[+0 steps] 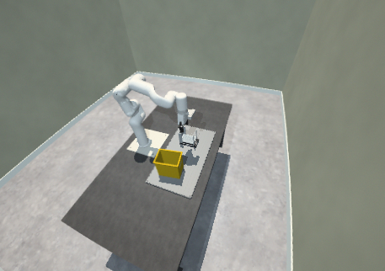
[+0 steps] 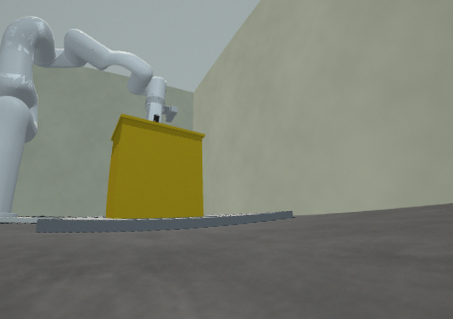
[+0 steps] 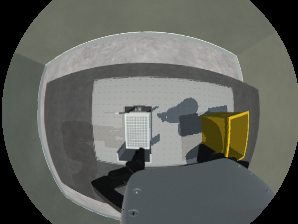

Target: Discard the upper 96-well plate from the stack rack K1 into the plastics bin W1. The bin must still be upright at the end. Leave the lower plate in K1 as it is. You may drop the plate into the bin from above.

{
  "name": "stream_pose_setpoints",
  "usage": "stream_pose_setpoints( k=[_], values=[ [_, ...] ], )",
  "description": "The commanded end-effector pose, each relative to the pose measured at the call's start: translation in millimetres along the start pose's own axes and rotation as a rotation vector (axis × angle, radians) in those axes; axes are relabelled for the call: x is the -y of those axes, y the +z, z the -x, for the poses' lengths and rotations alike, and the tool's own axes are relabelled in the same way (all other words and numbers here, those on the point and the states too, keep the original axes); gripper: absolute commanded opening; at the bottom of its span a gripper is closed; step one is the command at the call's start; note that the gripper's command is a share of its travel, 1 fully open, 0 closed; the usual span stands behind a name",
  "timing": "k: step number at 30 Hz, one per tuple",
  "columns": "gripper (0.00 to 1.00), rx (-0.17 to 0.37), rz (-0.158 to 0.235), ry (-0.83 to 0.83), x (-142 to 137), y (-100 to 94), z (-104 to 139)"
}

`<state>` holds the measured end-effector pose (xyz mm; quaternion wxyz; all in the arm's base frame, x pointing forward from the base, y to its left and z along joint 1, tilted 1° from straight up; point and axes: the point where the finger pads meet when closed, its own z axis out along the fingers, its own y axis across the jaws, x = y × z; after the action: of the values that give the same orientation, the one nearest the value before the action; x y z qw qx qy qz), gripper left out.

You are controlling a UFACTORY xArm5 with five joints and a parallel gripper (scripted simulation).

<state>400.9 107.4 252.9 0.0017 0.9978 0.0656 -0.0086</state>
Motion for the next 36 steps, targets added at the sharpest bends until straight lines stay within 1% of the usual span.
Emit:
stream_pose_setpoints(
  k=[1, 6, 8, 14, 31, 36],
  values=[
    [1.0, -0.005, 0.0, 0.001, 22.4, -2.7, 0.4],
    [1.0, -0.006, 0.001, 0.001, 47.4, -4.0, 2.1],
    [1.0, -0.006, 0.001, 0.001, 47.4, -4.0, 2.1],
    [1.0, -0.007, 0.001, 0.001, 76.1, -5.4, 4.1],
    [1.0, -0.007, 0.001, 0.001, 76.1, -5.4, 4.1],
    [1.0, -0.007, 0.001, 0.001, 76.2, 2.9, 4.1]
  ],
)
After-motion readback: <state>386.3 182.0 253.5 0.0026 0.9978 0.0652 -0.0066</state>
